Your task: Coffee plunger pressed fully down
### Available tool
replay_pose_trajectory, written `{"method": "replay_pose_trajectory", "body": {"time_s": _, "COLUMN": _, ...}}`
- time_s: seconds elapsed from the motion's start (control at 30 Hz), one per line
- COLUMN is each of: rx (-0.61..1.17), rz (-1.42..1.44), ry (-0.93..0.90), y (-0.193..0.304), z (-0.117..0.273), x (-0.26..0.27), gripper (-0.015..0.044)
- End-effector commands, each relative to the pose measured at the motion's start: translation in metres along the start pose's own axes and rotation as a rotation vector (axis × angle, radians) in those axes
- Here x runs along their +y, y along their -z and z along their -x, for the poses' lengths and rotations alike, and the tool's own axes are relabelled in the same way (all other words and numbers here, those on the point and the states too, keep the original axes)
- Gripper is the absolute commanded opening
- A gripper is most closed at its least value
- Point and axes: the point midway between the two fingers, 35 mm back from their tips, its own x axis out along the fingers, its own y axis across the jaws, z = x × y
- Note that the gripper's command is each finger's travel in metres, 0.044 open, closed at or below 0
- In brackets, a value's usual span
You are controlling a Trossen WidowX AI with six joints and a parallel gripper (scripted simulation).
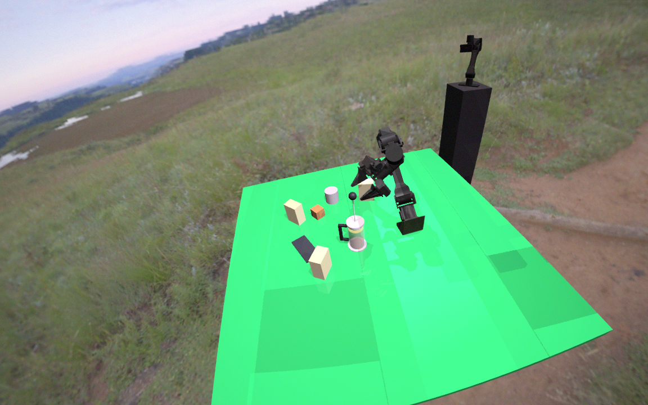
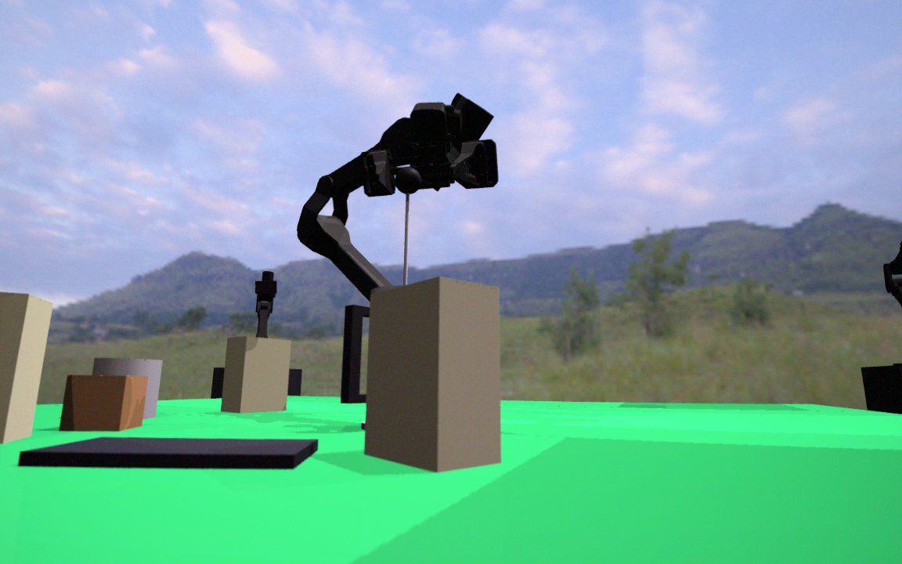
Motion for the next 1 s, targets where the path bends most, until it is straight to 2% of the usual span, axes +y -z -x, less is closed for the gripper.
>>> {"method": "replay_pose_trajectory", "body": {"time_s": 0.0, "rx": -0.002, "rz": 0.005, "ry": 0.003, "y": 0.001, "z": -0.006, "x": -0.001, "gripper": 0.0440}}
{"method": "replay_pose_trajectory", "body": {"time_s": 0.4, "rx": -0.006, "rz": 0.004, "ry": 0.008, "y": 0.000, "z": -0.023, "x": -0.004, "gripper": 0.0440}}
{"method": "replay_pose_trajectory", "body": {"time_s": 0.8, "rx": -0.006, "rz": 0.004, "ry": 0.008, "y": 0.000, "z": -0.023, "x": -0.004, "gripper": 0.0126}}
{"method": "replay_pose_trajectory", "body": {"time_s": 0.97, "rx": -0.006, "rz": 0.004, "ry": 0.008, "y": 0.000, "z": -0.023, "x": -0.004, "gripper": 0.0126}}
